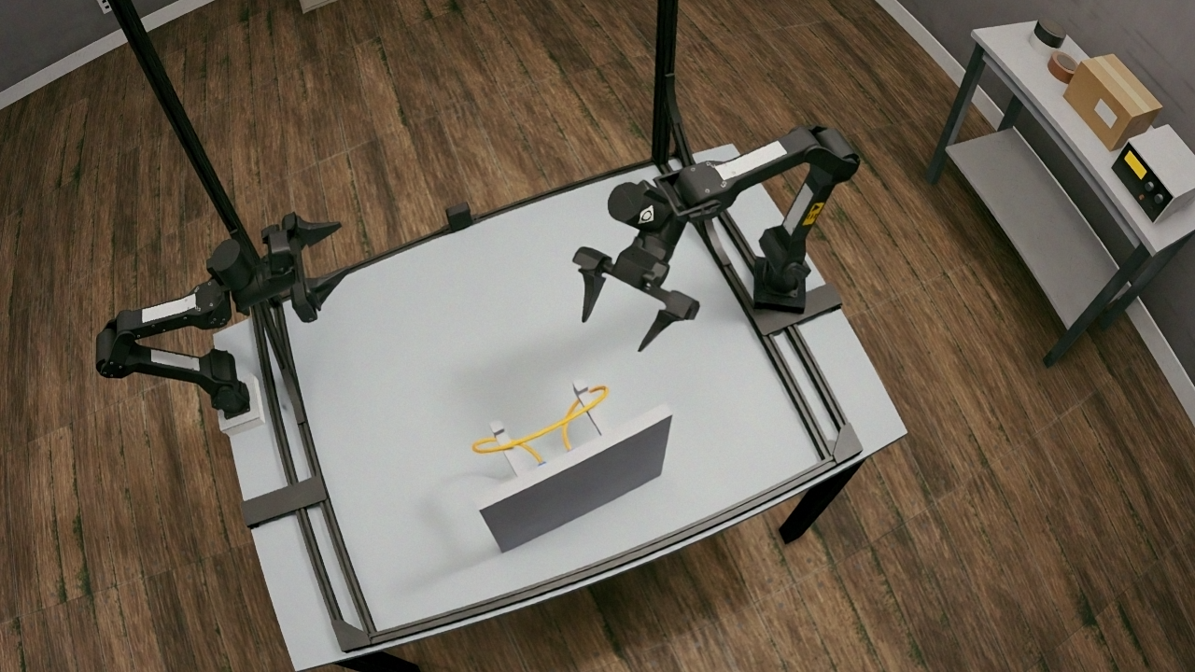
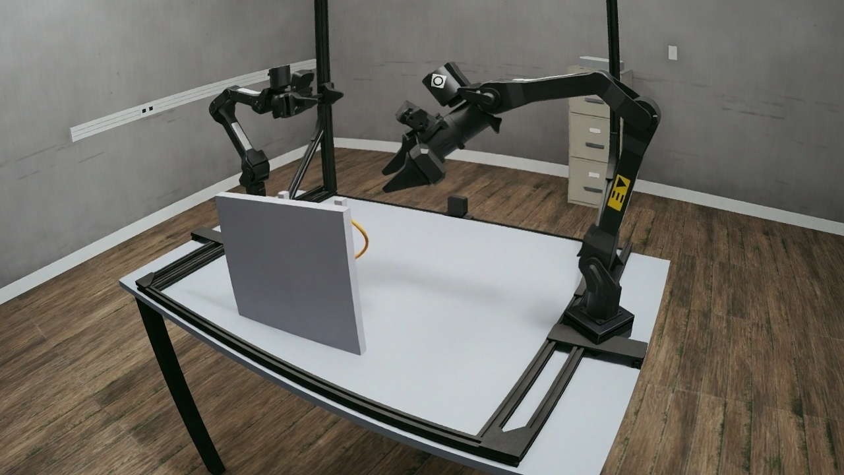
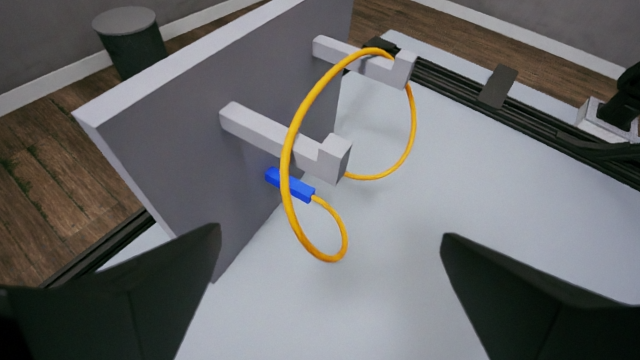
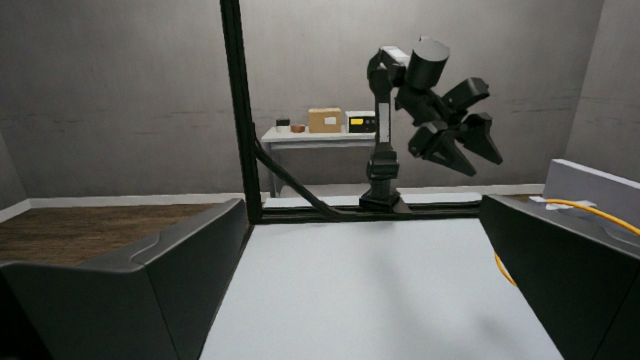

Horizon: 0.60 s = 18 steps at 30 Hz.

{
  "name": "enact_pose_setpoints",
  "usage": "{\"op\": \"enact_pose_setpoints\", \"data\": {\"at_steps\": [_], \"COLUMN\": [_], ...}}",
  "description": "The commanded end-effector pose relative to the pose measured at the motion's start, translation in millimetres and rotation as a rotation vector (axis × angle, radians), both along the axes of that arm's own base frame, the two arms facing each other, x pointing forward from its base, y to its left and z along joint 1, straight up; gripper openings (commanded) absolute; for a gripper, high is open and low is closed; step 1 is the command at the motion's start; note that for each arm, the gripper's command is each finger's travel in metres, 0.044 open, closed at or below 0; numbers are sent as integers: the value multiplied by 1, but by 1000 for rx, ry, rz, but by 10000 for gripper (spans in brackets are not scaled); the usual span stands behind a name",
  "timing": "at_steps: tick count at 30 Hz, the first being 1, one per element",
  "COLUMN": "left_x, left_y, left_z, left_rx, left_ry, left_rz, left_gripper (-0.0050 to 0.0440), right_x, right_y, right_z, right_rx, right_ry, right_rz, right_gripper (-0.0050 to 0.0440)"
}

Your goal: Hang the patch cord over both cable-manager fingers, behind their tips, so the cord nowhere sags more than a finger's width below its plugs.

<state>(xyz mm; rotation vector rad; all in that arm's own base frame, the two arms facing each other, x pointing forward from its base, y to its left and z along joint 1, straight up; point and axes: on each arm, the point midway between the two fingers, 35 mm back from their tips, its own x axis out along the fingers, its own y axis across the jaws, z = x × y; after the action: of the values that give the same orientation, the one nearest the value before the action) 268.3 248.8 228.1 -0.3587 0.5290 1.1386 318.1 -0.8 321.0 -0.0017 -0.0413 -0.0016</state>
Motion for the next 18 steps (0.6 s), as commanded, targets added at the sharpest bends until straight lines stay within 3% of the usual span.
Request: {"op": "enact_pose_setpoints", "data": {"at_steps": [1,11,15,18], "left_x": [-9,-19,-16,-2], "left_y": [-8,-14,-16,-32], "left_z": [33,47,47,39], "left_rx": [18,17,16,25], "left_ry": [-32,-30,-30,-52], "left_rz": [3,2,-15,-114], "left_gripper": [440,440,440,440], "right_x": [-2,-2,-2,-2], "right_y": [1,1,1,1], "right_z": [2,2,2,2], "right_rx": [2,2,2,2], "right_ry": [-9,-9,-9,-9], "right_rz": [2,2,2,2], "right_gripper": [440,440,440,440]}}
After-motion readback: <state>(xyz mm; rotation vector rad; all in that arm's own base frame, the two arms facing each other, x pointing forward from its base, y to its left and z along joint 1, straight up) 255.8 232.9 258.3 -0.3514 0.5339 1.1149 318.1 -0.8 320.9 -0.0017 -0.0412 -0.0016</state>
